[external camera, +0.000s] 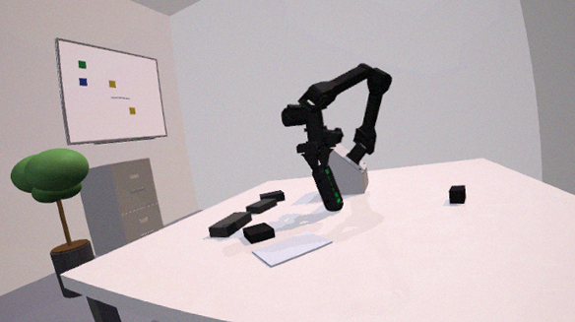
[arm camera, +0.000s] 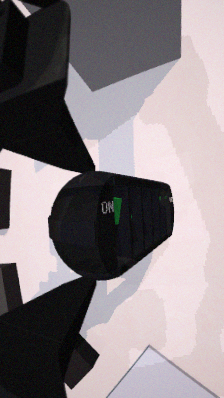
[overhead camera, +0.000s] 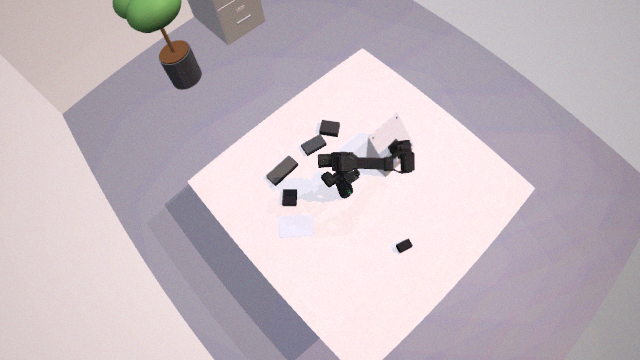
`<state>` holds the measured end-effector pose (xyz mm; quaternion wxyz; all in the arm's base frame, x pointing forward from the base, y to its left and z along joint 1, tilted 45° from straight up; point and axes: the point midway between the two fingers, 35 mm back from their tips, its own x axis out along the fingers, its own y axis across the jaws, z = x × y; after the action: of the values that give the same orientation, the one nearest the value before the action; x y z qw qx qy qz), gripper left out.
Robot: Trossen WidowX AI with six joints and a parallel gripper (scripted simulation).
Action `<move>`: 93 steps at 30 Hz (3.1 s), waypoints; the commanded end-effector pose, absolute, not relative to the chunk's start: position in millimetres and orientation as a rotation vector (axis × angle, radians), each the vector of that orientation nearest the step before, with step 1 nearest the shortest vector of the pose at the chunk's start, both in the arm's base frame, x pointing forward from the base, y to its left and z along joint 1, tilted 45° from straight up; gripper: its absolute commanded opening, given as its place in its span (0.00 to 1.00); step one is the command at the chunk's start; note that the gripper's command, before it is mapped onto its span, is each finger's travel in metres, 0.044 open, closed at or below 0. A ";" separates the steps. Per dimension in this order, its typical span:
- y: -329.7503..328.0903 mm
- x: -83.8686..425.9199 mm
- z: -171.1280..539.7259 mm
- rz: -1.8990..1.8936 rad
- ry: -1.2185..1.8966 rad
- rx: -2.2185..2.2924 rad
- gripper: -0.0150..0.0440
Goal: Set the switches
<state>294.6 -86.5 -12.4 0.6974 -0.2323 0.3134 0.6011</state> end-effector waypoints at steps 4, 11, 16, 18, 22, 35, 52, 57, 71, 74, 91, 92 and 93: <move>-83.5 292.4 -23.1 1.367 0.702 -0.507 0.83; -86.3 291.6 -28.0 1.367 0.702 -0.507 0.83; -88.1 291.1 -31.5 1.366 0.702 -0.507 0.83; -88.9 290.9 -32.9 1.366 0.702 -0.507 0.83; -90.3 290.4 -35.7 1.366 0.702 -0.507 0.83; -94.5 289.1 -45.0 1.366 0.702 -0.508 0.83; -99.2 287.5 -57.5 1.366 0.703 -0.508 0.83; -100.4 287.0 -61.1 1.366 0.703 -0.508 0.83; -103.2 285.9 -71.5 1.366 0.703 -0.509 0.83; -103.7 285.6 -73.8 1.366 0.703 -0.509 0.83; -105.8 284.4 -86.6 1.366 0.703 -0.509 0.83; -105.9 284.3 -87.3 1.366 0.703 -0.509 0.83; -106.0 284.3 -88.1 1.366 0.703 -0.509 0.83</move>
<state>285.3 -114.3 -82.8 0.6938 -0.2364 0.3194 0.6006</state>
